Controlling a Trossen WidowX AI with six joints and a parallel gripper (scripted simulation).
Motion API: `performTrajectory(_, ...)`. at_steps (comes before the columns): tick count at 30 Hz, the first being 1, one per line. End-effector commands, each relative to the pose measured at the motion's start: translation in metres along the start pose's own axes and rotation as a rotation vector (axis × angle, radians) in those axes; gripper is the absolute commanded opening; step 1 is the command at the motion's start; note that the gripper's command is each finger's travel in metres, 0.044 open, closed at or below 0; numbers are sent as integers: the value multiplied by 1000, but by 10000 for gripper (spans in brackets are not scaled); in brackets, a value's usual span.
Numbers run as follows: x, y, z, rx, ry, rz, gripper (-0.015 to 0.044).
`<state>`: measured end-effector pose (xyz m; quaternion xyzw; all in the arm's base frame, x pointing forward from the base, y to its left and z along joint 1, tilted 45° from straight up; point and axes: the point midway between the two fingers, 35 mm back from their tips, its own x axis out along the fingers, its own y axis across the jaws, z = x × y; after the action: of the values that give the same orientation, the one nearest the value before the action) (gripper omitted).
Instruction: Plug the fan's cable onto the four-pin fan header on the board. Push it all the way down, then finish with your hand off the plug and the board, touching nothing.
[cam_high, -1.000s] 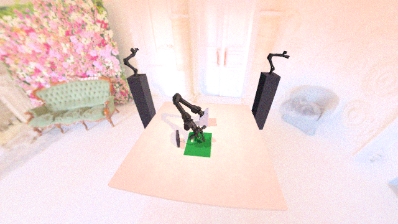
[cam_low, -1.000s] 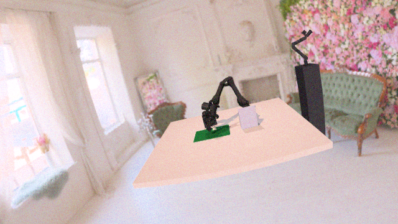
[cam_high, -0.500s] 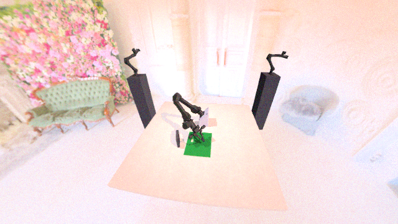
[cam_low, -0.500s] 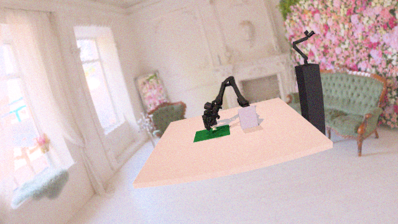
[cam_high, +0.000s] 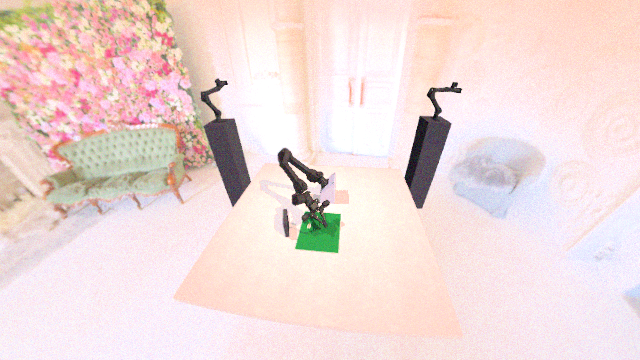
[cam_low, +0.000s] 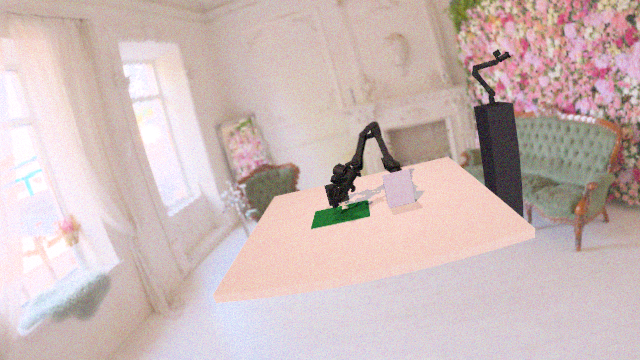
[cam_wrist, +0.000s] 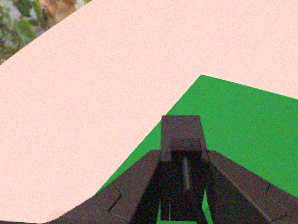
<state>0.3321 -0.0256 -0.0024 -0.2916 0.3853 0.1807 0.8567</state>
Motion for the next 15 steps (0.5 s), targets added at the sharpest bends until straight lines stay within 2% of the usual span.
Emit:
performTrajectory(1,-5,1,0,-25,-43,-9,0)
performTrajectory(15,-20,0,2,-105,-171,-63,0)
